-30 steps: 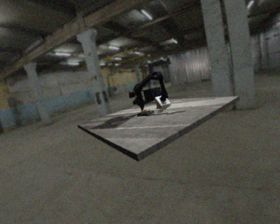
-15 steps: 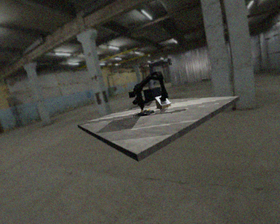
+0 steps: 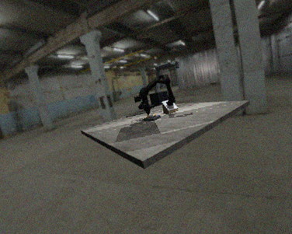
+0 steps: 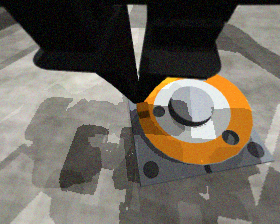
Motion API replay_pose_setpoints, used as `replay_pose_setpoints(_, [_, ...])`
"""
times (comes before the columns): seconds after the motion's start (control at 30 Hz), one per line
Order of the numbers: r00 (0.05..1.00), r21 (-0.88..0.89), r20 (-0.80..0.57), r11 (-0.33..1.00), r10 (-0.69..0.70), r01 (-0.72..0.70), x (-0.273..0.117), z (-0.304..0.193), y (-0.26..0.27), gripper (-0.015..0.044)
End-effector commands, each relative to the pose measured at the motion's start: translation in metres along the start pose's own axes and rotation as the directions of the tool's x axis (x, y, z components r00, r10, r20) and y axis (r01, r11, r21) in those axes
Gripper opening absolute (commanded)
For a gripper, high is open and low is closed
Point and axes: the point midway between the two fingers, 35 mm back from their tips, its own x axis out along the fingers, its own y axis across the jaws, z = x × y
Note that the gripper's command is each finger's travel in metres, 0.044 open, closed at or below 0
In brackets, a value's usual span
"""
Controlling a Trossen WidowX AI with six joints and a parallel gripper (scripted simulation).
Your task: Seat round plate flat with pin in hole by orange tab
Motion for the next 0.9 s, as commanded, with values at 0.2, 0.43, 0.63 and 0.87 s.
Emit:
replay_pose_setpoints(0.2, [1.000, -0.016, 0.018, 1.000, 0.003, -0.002, -0.001, 0.011, 0.002, 0.0000])
replay_pose_setpoints(0.43, [1.000, -0.016, 0.018, 1.000, 0.003, -0.003, -0.001, 0.019, 0.004, 0.0000])
replay_pose_setpoints(0.63, [1.000, -0.017, 0.018, 1.000, 0.003, -0.003, -0.002, 0.025, 0.007, 0.0000])
replay_pose_setpoints(0.87, [1.000, -0.017, 0.019, 1.000, 0.003, -0.003, -0.002, 0.031, 0.013, 0.0000])
